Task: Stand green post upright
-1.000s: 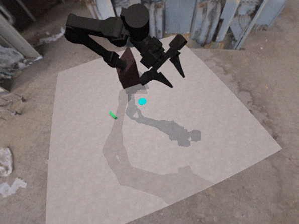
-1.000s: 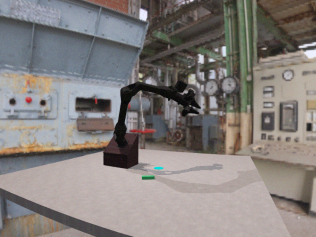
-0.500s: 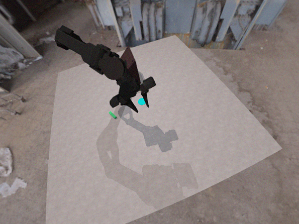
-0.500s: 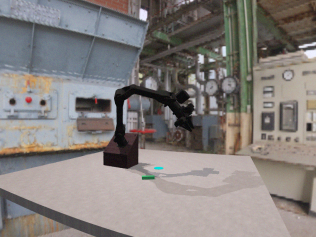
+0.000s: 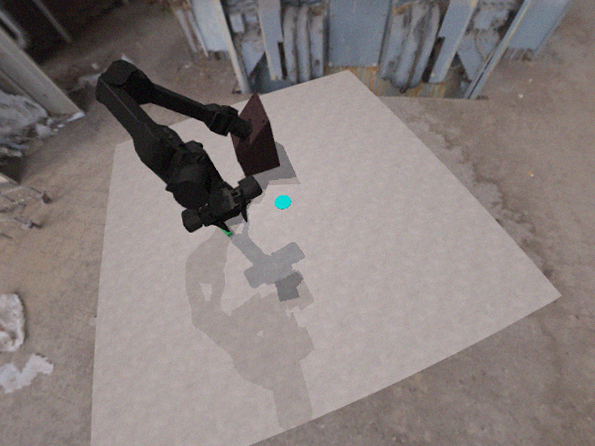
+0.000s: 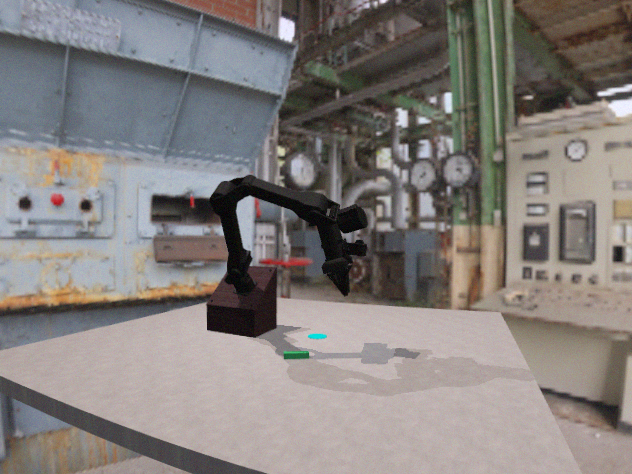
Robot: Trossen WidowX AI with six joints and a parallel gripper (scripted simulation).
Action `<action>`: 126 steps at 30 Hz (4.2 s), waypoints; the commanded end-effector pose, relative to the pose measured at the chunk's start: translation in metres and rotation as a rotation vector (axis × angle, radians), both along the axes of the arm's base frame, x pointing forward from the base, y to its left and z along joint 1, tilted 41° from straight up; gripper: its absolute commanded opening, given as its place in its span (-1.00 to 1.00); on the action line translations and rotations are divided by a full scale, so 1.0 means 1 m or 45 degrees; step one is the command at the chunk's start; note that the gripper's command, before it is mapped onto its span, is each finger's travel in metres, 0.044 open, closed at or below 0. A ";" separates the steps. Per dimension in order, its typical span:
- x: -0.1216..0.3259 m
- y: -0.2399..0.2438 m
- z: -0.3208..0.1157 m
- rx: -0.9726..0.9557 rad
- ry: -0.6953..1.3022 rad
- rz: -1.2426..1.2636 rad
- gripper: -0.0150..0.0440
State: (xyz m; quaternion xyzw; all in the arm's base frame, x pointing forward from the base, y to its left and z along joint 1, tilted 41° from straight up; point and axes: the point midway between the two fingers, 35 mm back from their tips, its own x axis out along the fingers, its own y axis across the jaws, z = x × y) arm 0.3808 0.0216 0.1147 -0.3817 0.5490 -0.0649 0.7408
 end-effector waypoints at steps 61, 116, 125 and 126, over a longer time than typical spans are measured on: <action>-0.056 -0.121 -0.024 -0.218 0.468 0.050 -0.42; -0.083 -0.003 -0.047 -0.210 0.571 0.208 -0.42; -0.093 0.017 -0.062 -0.219 0.599 0.244 -0.42; -0.094 0.019 -0.064 -0.220 0.602 0.247 -0.42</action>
